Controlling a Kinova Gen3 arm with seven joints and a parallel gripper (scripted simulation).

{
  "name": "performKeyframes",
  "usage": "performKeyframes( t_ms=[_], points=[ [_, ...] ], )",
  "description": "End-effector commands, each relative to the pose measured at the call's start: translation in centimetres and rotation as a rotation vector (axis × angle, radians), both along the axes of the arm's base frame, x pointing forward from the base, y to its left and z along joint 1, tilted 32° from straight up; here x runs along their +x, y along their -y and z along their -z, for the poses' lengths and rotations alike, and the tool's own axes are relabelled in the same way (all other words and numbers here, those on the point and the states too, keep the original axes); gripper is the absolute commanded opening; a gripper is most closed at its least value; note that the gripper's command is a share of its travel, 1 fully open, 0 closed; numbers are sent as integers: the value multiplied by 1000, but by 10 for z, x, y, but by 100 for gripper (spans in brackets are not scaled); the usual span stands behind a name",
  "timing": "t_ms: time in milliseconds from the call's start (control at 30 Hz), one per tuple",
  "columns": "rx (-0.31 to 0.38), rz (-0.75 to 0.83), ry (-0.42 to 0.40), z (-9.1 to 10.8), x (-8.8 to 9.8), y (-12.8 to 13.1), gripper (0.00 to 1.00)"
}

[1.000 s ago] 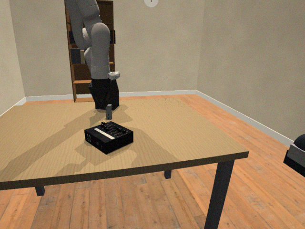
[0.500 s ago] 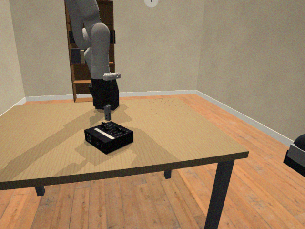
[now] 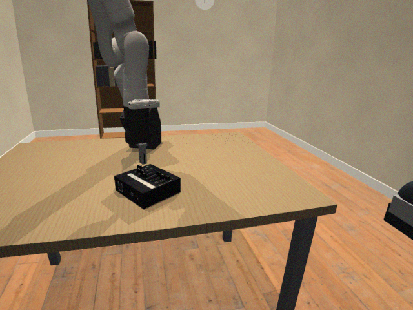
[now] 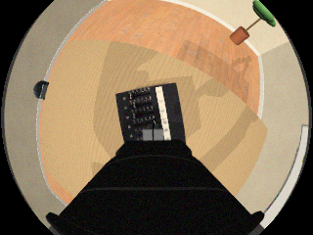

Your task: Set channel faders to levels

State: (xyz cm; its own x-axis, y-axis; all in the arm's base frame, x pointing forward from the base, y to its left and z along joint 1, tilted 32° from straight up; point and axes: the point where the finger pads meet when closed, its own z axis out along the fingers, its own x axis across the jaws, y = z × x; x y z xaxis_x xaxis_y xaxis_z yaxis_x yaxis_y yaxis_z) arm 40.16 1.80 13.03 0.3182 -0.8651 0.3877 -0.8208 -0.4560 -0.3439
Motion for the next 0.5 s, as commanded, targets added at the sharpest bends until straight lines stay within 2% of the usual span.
performKeyframes(
  t_ms=[0,200,267,467],
  points=[
    [33,56,25,-1,0,2,0],
    [129,228,67,-2,0,7,0],
    [129,228,67,-2,0,7,0],
    [222,393,107,-2,-1,12,0]
  ],
)
